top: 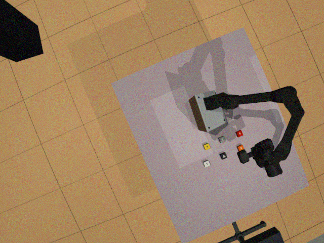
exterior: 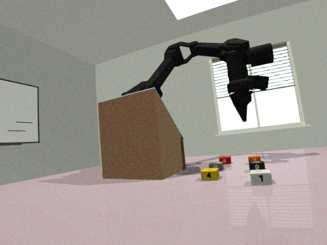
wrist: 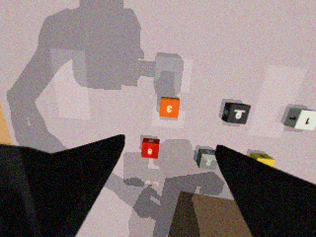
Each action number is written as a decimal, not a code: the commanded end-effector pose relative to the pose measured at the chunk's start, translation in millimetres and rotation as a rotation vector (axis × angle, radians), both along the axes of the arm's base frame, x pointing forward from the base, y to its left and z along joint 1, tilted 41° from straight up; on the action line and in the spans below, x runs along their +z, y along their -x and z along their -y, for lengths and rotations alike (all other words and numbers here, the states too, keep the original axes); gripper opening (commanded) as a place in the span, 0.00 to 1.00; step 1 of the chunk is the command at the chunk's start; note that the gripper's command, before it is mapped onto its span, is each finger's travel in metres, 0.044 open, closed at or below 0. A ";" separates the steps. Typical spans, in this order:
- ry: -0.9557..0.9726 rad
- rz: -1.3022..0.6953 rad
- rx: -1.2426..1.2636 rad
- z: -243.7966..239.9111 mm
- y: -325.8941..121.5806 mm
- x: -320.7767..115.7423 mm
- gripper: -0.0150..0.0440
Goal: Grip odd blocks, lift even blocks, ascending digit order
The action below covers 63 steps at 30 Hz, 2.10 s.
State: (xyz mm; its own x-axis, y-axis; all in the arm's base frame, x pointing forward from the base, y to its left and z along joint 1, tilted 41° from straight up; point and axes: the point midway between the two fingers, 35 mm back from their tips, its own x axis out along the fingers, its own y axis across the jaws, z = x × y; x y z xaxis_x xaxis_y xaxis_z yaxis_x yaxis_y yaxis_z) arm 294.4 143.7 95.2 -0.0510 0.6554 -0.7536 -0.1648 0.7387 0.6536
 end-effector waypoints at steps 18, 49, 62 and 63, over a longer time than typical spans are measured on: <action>-0.006 0.003 0.004 3.1 -8.2 -1.7 0.93; -0.001 0.004 0.004 84.3 -36.5 -74.8 0.93; 0.004 0.006 0.004 164.5 -46.4 -144.2 0.93; 0.004 0.006 0.004 164.5 -46.4 -144.2 0.93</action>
State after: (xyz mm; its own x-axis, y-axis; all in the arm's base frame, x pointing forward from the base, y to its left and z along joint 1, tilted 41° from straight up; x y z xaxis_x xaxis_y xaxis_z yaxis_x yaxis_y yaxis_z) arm 335.5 -21.0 -52.3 -0.0553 0.6592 -0.7499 -0.1387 0.7387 0.6596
